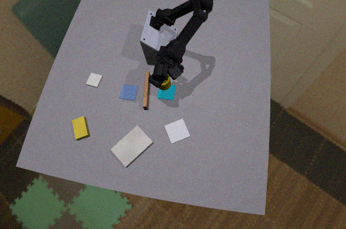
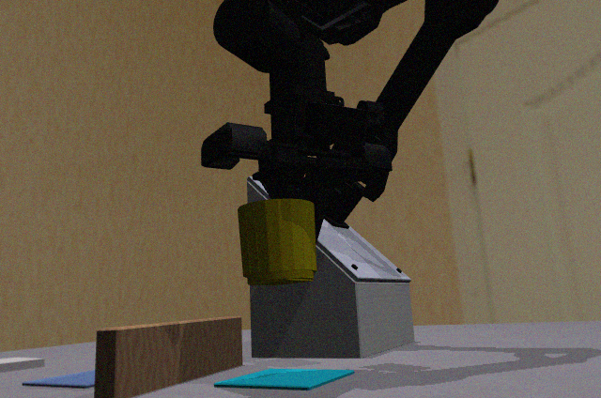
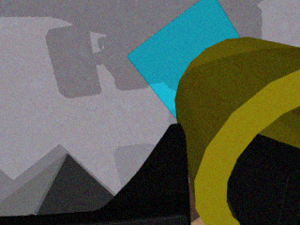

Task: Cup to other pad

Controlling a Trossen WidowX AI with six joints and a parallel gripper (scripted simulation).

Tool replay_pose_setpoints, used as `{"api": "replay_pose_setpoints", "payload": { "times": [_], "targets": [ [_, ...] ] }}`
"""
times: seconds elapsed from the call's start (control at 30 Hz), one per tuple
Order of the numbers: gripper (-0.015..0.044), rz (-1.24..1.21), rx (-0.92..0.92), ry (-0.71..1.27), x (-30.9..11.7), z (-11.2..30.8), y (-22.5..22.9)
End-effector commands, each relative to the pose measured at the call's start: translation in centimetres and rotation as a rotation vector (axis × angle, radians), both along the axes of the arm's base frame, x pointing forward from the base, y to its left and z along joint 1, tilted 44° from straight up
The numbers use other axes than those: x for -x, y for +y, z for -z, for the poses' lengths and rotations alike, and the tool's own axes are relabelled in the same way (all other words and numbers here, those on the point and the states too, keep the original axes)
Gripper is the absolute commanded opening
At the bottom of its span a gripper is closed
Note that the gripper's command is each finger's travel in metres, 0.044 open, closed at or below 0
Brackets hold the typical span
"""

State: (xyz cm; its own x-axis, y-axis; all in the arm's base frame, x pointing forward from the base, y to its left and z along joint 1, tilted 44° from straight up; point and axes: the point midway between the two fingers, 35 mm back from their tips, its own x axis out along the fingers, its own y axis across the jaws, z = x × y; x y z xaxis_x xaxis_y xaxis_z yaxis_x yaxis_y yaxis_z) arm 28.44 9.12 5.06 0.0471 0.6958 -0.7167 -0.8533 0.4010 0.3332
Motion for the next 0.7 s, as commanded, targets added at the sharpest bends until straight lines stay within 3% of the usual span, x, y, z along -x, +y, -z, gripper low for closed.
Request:
{"api": "replay_pose_setpoints", "payload": {
  "times": [0.0, 0.67],
  "targets": [
    [0.0000, 0.001, -0.003, 0.003, 0.1, 0.1, 0.3],
    [0.0000, 0.001, -0.003, 0.003, -0.2, 2.0, 2.2]
  ]
}}
